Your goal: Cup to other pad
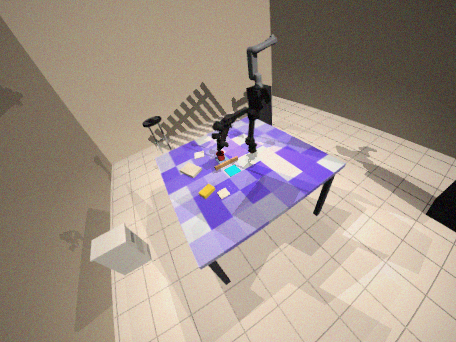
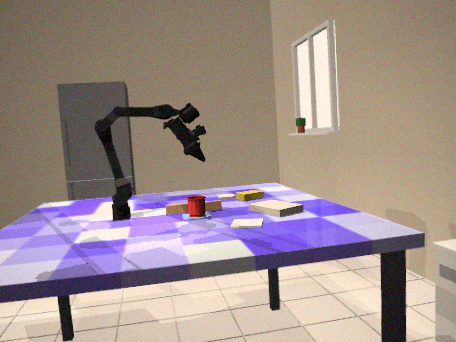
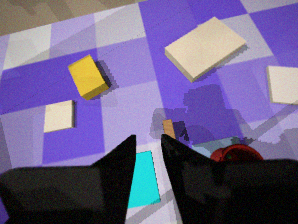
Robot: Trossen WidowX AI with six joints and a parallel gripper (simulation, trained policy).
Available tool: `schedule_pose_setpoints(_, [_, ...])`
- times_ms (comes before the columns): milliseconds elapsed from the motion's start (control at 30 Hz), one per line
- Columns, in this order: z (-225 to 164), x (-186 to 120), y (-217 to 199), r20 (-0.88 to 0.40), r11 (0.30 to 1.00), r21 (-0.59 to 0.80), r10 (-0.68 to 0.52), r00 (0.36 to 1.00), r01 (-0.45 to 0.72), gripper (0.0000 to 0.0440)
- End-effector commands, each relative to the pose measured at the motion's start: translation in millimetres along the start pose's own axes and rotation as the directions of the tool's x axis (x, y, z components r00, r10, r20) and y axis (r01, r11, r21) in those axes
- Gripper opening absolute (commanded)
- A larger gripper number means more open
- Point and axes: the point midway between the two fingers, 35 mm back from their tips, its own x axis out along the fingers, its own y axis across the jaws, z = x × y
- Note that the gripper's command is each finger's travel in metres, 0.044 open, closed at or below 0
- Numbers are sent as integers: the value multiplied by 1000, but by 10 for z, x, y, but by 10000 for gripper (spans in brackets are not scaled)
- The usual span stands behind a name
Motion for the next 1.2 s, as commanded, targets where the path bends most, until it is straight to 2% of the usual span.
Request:
schedule_pose_setpoints(0, [-49, 61, -34, -60, 1000, -8, -28, 998, 28, 110])
schedule_pose_setpoints(467, [-227, 148, -215, -269, 992, -68, -121, 955, 107, 106])
schedule_pose_setpoints(1167, [-513, 320, -662, -512, 970, -183, -231, 827, 158, 114])
